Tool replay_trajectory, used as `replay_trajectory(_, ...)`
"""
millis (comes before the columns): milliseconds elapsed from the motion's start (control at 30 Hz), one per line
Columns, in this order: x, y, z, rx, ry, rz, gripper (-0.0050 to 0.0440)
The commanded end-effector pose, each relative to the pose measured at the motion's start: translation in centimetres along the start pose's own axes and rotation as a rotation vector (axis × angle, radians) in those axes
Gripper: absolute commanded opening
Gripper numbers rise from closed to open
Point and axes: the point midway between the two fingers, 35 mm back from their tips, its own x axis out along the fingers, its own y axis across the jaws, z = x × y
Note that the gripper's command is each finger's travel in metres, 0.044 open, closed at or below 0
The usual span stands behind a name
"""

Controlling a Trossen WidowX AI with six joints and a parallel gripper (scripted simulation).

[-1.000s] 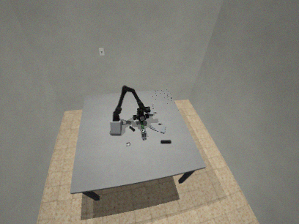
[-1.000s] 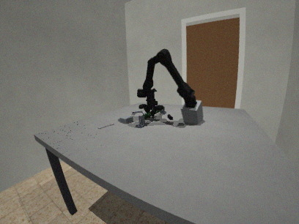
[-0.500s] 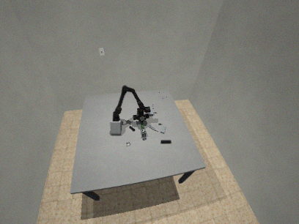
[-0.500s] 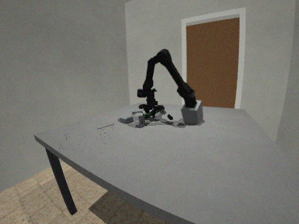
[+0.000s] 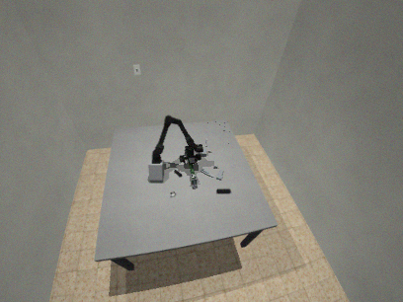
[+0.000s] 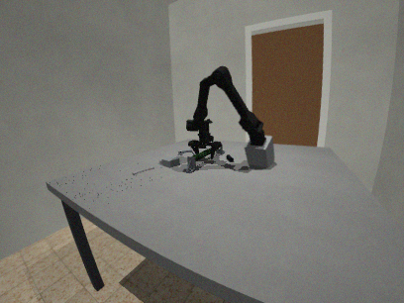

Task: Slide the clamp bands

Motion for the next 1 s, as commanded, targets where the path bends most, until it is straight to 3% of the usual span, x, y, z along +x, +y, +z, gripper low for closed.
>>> replay_trajectory(0, -1.4, 0.4, 4.4, 0.033, -0.023, 0.003, 0.0440)
replay_trajectory(133, -3.4, 0.1, 9.0, 0.022, -0.012, 0.000, 0.0440)
replay_trajectory(267, -4.0, -0.1, 10.2, 0.008, -0.001, 0.000, 0.0440)
replay_trajectory(800, -4.1, -0.1, 10.3, 0.007, -0.001, 0.002, 0.0440)
replay_trajectory(867, -3.9, -0.1, 10.4, 0.006, 0.001, 0.001, 0.0440)
replay_trajectory(967, -0.6, -0.1, 10.4, 0.006, 0.001, 0.001, 0.0440)
